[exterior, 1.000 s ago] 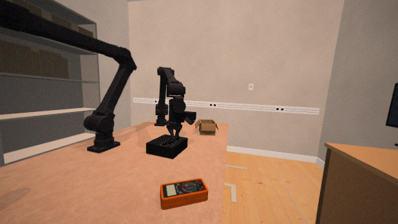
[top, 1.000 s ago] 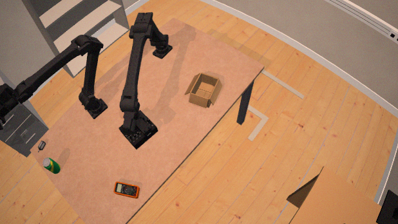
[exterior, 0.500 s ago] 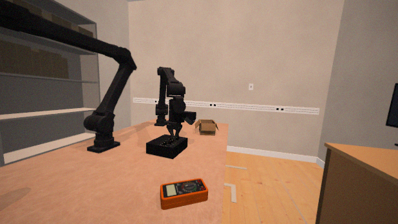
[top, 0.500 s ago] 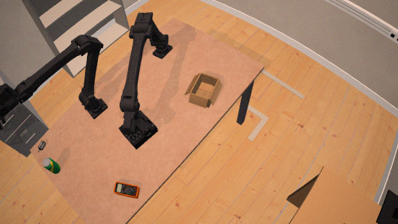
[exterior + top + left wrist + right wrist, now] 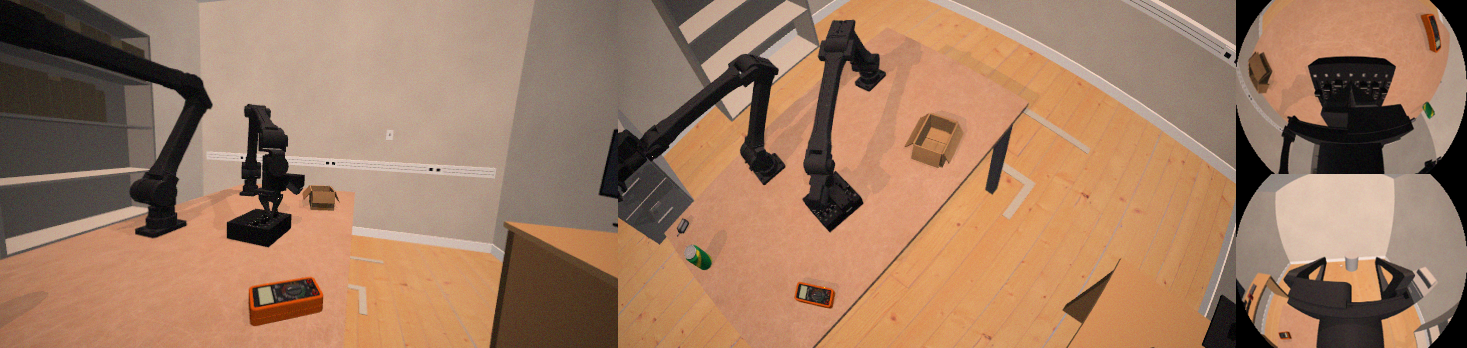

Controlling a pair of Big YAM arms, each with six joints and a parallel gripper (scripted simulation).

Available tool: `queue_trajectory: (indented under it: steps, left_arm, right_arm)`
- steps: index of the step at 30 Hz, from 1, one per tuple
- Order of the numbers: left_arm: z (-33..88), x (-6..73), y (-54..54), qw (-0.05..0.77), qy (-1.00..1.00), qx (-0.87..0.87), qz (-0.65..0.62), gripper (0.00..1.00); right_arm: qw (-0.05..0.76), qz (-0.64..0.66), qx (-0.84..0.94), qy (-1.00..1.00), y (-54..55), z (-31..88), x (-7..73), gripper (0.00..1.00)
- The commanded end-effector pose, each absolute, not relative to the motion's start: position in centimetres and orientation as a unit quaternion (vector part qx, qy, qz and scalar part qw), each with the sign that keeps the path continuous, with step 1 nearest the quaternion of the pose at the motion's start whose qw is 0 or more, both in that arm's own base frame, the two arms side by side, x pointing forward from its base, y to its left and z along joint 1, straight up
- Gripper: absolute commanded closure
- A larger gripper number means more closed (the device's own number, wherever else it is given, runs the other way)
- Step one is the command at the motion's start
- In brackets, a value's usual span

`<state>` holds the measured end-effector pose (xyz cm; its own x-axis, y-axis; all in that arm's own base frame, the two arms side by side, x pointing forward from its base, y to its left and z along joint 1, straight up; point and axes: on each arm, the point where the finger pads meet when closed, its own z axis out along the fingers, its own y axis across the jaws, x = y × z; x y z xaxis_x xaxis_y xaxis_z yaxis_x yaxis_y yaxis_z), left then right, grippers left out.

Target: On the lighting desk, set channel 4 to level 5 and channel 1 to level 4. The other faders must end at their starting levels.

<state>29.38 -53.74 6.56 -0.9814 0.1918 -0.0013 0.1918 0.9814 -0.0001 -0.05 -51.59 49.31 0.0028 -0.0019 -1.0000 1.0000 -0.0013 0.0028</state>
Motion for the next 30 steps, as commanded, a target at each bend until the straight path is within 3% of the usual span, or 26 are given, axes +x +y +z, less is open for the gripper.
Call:
queue_trajectory:
  steps: [1, 30]
  left_arm:
    - [10.0, 30.4, -55.3, 0.018, 0.994, 0.100, -0.027, 1.00]
    - [12.9, 30.2, -54.9, 0.014, 0.995, 0.100, -0.021, 1.00]
  right_arm:
    - [0.516, -0.522, 0.478, 0.483, -52.2, 53.5, -0.1, 0.00]
    - [0.516, -0.522, 0.478, 0.483, -52.2, 53.5, -0.1, 0.00]
